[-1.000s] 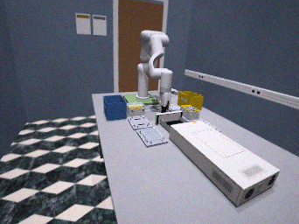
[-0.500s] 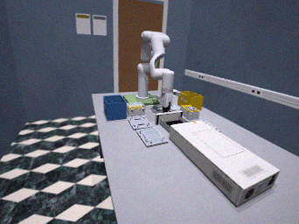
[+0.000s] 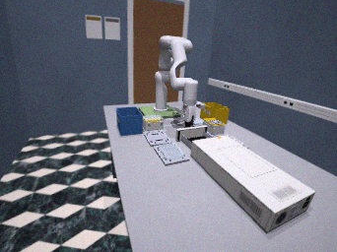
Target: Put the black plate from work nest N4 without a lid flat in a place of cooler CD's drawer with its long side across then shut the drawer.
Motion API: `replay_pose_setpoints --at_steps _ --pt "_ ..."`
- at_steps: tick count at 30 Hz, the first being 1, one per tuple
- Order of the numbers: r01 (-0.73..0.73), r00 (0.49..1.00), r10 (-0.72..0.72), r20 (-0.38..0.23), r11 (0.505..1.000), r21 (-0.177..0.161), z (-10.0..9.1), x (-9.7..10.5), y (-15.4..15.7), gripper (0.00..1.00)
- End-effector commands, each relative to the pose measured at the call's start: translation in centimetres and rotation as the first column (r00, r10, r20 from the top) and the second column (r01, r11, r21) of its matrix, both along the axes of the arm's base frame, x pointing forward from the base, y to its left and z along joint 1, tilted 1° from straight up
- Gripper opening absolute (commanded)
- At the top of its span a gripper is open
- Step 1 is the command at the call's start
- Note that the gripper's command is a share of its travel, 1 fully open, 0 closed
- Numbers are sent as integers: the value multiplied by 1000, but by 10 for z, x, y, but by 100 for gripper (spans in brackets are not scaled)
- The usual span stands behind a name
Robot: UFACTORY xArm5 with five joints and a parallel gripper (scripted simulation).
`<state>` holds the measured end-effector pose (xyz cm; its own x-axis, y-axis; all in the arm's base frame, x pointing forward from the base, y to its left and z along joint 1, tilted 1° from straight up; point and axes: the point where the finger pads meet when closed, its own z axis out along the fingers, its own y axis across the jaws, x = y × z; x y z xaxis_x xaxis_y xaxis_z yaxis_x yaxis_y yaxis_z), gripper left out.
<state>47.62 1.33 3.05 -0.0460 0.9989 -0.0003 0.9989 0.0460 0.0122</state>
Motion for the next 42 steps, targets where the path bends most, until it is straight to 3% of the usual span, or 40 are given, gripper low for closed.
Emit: replay_pose_setpoints --at_steps 1,42 --pt "0 1000 0 6 1000 -11 2 7 0 0" --pt "0 1000 0 6 1000 -11 3 63 3 0"
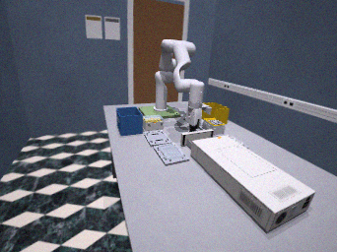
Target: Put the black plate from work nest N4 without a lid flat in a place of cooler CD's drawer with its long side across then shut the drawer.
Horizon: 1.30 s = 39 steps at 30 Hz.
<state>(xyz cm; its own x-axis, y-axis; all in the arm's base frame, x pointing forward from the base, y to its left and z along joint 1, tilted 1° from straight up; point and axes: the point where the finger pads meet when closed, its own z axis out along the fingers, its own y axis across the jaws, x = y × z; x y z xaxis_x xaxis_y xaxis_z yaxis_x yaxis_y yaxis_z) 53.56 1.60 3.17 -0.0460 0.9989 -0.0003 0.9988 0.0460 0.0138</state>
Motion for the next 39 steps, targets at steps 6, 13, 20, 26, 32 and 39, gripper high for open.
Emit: replay_pose_setpoints --at_steps 6,13,20,26,32,39 --pt "0 1000 0 4 1000 -11 2 11 1 0" --pt "0 1000 0 5 1000 -11 2 23 1 0" --pt "0 1000 0 5 1000 -11 2 31 1 0" --pt "0 1000 0 5 1000 -11 3 41 2 0" --pt "0 1000 0 5 1000 -11 3 47 2 0" --pt "0 1000 0 5 1000 -11 3 57 3 0"
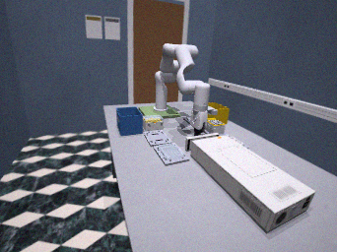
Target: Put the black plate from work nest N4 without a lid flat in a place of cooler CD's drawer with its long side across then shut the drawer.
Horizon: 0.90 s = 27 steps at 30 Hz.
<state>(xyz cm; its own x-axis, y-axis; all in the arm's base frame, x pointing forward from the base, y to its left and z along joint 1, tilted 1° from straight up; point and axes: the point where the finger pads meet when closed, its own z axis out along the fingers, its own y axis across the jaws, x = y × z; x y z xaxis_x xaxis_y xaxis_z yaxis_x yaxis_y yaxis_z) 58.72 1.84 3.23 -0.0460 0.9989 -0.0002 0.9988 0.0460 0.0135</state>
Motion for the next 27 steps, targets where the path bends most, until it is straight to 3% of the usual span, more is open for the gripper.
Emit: replay_pose_setpoints --at_steps 1,27 --pt "0 1000 0 5 1000 -11 2 7 0 0" --pt "0 1000 0 5 1000 -11 3 43 2 0"
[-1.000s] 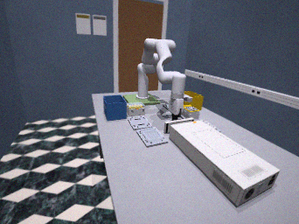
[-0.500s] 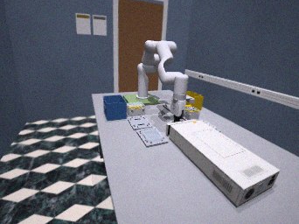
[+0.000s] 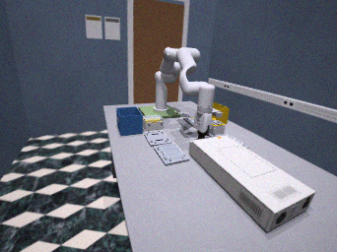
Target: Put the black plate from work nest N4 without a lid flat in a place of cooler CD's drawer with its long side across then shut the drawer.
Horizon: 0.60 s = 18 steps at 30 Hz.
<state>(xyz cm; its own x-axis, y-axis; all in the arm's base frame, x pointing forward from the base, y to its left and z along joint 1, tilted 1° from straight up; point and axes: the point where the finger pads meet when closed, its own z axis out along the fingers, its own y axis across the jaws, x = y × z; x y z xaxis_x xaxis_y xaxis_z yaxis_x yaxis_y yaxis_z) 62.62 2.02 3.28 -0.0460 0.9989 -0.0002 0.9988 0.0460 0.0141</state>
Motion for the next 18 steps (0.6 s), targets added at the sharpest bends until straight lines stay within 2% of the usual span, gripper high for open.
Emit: replay_pose_setpoints --at_steps 1,4,18 --pt "0 1000 0 5 1000 -11 2 4 0 0" --pt "0 1000 0 5 1000 -11 3 9 0 0" --pt "0 1000 0 5 1000 -11 2 -13 -1 0"
